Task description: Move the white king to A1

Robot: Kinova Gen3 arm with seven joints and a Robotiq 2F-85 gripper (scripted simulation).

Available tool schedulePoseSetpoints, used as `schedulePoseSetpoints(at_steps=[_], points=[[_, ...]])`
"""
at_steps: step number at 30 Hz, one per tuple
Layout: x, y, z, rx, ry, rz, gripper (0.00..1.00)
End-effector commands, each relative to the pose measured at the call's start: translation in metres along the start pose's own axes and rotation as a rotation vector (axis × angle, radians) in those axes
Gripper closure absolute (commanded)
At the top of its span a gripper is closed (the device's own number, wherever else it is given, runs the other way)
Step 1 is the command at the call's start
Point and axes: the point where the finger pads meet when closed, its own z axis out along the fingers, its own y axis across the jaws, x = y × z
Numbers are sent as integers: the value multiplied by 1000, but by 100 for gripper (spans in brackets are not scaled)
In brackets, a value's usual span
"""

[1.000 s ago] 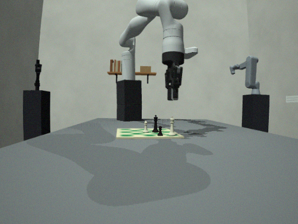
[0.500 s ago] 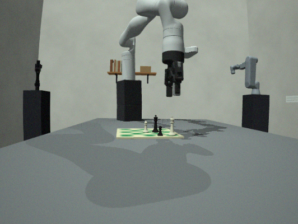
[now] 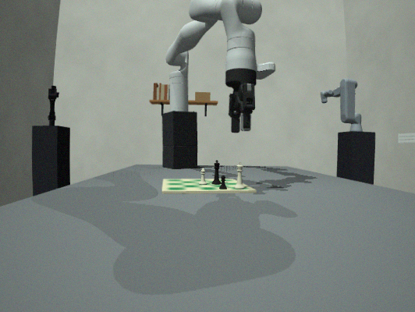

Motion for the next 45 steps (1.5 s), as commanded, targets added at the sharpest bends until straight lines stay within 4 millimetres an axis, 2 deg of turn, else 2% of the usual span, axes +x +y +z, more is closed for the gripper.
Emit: schedulePoseSetpoints(at_steps=[1,17,45], points=[[1,3,-13,-9,2,0,0],[1,3,-51,-9,2,0,0],[1,3,-52,-9,2,0,0]])
